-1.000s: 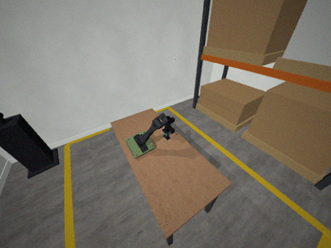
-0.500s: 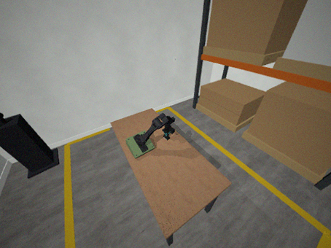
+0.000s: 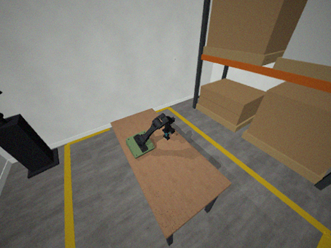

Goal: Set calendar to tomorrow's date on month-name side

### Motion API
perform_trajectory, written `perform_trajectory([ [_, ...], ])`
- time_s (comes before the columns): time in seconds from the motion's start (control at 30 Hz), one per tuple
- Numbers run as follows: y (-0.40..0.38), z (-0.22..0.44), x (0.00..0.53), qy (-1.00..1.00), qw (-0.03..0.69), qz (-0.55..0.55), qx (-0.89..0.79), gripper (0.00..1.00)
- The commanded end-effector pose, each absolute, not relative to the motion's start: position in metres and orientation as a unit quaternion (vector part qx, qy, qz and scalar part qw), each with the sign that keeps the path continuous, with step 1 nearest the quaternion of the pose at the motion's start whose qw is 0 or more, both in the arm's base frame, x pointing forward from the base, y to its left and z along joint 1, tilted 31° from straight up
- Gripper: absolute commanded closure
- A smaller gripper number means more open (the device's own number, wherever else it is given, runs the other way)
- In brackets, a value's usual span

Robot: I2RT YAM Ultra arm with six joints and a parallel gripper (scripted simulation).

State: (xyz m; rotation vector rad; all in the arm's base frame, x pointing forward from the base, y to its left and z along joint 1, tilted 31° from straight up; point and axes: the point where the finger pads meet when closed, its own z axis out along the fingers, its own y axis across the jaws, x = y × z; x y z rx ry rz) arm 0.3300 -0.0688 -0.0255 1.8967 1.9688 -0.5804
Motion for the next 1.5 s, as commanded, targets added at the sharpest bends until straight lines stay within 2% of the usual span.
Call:
perform_trajectory([
  [0.0,-0.068,-0.024,0.332,0.695,0.178,-0.202,0.667,0.73],
  [1.47,-0.080,-0.043,0.332,0.695,0.178,-0.202,0.667,0.73],
])
